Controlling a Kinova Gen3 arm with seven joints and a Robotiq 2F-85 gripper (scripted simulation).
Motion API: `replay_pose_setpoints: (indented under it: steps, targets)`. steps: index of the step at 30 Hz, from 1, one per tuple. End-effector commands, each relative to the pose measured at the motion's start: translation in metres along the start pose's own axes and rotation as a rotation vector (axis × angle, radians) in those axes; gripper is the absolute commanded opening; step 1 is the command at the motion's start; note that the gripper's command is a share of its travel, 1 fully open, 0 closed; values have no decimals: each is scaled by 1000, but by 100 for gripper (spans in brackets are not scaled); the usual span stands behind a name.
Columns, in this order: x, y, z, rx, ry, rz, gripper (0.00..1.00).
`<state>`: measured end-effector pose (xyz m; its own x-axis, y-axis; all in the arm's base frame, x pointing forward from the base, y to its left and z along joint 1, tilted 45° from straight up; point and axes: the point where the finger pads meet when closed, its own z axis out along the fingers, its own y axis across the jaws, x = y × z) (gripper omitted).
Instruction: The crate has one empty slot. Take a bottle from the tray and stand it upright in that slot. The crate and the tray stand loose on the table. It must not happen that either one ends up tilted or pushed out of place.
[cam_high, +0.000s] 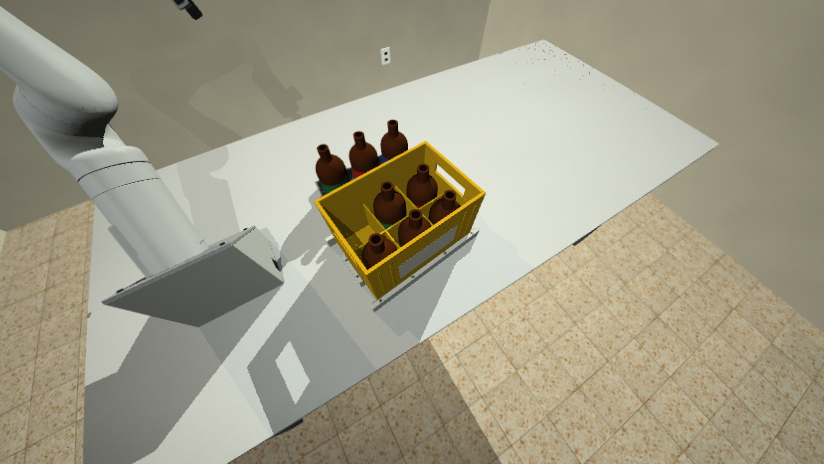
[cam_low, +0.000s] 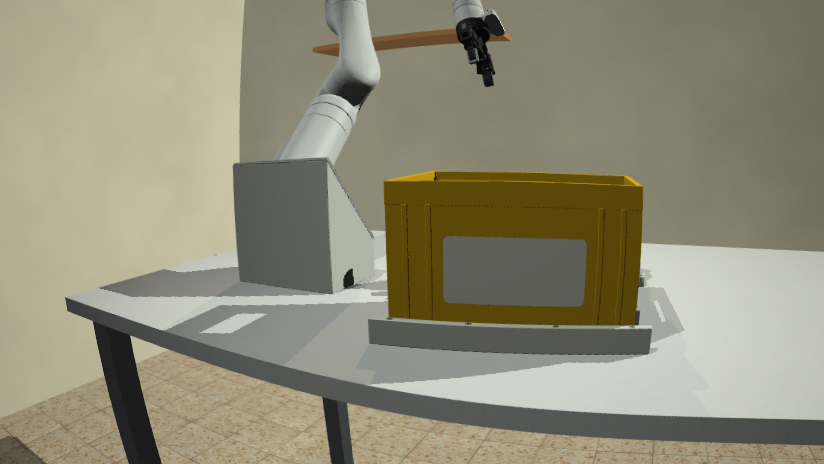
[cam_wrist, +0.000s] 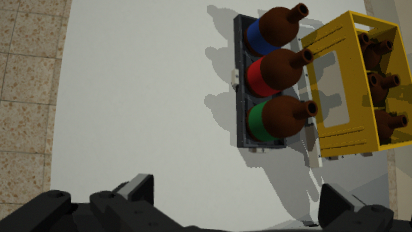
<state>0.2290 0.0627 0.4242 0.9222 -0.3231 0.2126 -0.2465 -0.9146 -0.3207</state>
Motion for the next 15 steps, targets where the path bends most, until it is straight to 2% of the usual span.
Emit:
replay_pose_setpoints:
  steps: [1,5,14,15]
  targets:
    - [2,0,5,-17,-30,46,100]
    - [4,-1,9,-27,-51,75,100]
    - [23,-2,41,-84,-188,294,100]
    - [23,-2,41,-84,-188,294,100]
